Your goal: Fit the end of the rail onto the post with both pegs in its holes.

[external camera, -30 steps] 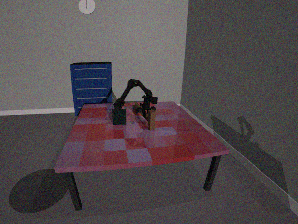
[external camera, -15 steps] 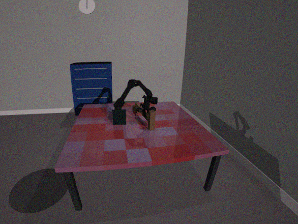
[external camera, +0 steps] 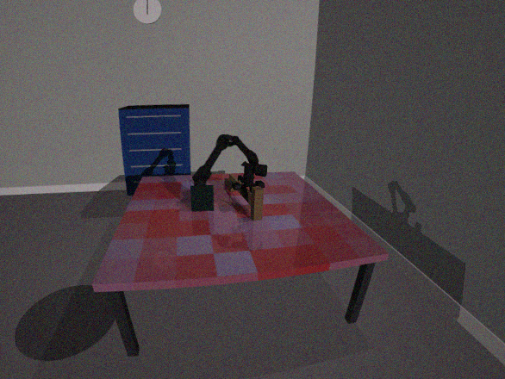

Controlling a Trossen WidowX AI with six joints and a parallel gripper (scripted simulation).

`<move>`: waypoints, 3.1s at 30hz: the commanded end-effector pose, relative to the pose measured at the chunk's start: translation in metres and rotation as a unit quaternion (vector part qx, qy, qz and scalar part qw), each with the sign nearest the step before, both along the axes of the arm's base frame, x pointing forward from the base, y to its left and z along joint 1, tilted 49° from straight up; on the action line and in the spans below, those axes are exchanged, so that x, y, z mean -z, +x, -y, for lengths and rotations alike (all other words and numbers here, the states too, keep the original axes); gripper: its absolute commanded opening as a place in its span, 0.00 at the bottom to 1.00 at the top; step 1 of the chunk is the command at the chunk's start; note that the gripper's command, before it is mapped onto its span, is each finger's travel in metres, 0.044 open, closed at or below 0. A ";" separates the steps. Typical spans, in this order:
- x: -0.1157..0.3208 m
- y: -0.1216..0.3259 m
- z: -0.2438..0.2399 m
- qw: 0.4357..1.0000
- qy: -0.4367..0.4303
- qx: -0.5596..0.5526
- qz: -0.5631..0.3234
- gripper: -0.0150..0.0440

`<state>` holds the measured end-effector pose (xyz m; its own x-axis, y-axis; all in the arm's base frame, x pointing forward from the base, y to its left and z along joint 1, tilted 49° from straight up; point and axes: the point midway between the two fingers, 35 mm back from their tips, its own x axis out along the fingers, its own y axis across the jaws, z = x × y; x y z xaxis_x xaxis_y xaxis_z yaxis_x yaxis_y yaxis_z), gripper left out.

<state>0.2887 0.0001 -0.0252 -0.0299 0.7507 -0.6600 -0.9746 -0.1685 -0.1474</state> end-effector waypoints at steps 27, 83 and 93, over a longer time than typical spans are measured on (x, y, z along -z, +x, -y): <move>0.005 0.003 0.008 1.000 -0.003 0.002 0.003 0.25; 0.013 0.006 0.016 1.000 -0.003 0.002 0.004 0.25; 0.015 0.006 0.017 1.000 -0.003 0.002 0.004 0.25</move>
